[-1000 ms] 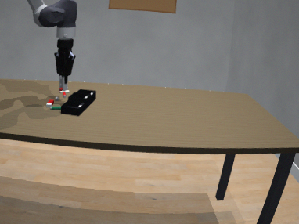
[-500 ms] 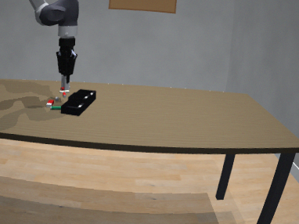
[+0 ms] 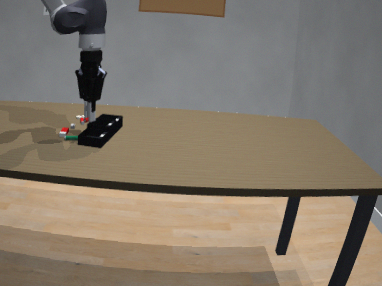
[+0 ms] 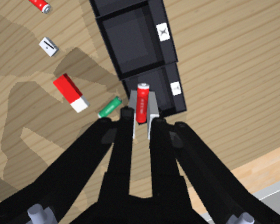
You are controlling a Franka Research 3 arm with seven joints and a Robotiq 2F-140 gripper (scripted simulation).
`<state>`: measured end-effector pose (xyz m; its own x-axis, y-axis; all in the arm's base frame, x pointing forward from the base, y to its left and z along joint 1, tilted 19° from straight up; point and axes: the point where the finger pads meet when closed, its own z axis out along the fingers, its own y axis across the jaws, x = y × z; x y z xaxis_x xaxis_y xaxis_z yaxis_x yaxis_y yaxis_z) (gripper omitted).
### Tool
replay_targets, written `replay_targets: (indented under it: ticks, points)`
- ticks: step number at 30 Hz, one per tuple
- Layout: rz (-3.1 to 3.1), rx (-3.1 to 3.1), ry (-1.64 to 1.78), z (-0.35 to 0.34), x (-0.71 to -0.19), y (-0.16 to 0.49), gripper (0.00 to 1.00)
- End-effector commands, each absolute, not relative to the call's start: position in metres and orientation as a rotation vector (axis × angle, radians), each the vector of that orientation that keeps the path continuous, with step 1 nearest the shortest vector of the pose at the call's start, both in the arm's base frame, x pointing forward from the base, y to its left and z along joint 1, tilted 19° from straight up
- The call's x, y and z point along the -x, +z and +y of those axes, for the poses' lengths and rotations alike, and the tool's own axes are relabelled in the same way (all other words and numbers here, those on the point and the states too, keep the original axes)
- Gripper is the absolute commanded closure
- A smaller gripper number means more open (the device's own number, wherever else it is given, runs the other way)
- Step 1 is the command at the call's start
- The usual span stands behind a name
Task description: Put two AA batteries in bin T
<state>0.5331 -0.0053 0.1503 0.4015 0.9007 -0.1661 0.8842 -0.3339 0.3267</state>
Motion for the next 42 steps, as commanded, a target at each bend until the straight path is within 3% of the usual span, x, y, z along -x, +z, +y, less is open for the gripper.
replay_targets:
  ticks: [1, 42]
  points:
    - [1.724, -2.186, 0.02, -0.0174, -0.5439, 0.1548, 0.95]
    - [1.989, -1.987, -0.047, -0.0192, -0.5438, 0.1552, 0.95]
